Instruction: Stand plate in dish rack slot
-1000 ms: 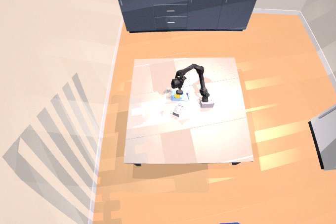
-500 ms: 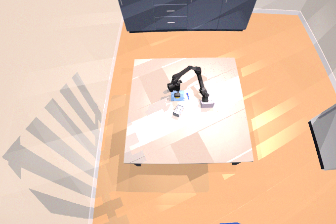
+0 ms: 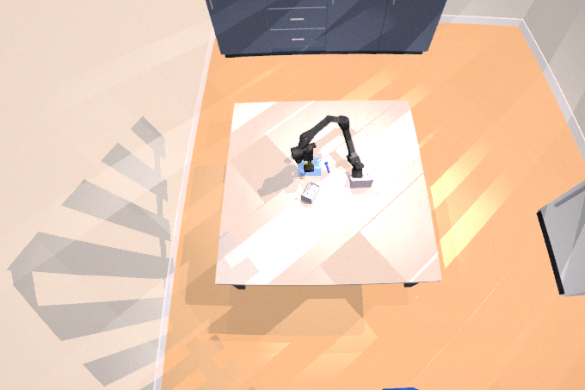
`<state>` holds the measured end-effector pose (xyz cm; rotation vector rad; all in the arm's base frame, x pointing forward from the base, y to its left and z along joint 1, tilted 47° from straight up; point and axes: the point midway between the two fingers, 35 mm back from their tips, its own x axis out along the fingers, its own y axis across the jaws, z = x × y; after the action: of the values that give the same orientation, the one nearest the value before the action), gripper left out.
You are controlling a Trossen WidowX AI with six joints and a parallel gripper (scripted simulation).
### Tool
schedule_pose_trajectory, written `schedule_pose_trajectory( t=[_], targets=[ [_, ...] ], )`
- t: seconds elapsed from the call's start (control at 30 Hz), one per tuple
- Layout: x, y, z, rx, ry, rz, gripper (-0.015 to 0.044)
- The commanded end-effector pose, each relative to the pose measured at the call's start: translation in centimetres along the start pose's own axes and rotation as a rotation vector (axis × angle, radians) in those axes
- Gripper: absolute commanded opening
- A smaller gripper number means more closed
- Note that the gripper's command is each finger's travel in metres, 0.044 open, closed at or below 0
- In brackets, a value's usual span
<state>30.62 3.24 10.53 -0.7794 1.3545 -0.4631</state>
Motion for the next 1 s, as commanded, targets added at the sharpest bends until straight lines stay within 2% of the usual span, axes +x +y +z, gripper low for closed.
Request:
schedule_pose_trajectory(
  t=[0.0, 0.83, 0.97],
  targets=[
    [0.7, -0.2, 0.0, -0.001, 0.002, -0.005, 0.04],
    [4.5, -0.5, -0.3, -0.001, 0.002, -0.009, 0.04],
    [4.5, -0.5, -0.3, -0.001, 0.002, -0.009, 0.038]
  ],
)
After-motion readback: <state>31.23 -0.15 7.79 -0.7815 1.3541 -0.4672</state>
